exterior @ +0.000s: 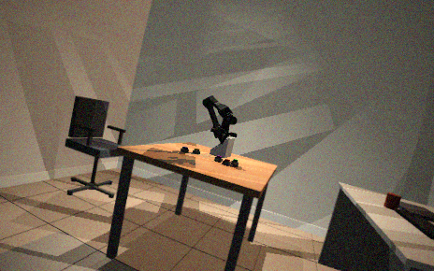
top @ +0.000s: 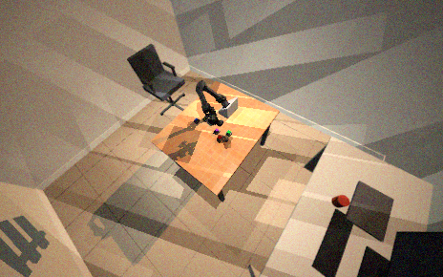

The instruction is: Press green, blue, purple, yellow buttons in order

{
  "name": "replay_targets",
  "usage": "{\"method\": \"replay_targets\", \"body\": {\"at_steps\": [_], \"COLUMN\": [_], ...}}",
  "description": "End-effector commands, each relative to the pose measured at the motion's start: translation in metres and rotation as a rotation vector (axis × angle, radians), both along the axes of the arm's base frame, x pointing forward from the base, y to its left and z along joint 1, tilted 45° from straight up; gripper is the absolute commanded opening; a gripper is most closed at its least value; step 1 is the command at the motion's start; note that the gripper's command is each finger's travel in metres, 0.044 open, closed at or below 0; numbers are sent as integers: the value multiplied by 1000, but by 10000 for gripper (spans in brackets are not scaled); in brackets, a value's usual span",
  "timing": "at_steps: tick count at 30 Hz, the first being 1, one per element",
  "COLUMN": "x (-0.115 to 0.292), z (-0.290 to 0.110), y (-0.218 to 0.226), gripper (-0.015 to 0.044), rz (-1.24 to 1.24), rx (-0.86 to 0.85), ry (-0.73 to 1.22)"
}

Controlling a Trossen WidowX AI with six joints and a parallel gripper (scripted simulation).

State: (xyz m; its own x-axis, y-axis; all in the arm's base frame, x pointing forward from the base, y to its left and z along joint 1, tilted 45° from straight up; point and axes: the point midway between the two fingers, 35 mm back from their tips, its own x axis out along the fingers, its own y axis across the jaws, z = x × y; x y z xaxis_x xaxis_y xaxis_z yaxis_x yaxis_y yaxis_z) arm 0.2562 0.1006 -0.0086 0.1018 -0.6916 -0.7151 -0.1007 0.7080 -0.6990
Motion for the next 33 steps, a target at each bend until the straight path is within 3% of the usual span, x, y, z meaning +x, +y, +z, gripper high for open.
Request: {"method": "replay_targets", "body": {"at_steps": [1, 7, 33], "x": [-4, 2, 5], "z": [-7, -51, -74], "y": [2, -42, -66], "gripper": [20, 20, 20], "rz": [-20, -20, -20], "rx": [-3, -6, -8], "ry": [-11, -12, -13]}}
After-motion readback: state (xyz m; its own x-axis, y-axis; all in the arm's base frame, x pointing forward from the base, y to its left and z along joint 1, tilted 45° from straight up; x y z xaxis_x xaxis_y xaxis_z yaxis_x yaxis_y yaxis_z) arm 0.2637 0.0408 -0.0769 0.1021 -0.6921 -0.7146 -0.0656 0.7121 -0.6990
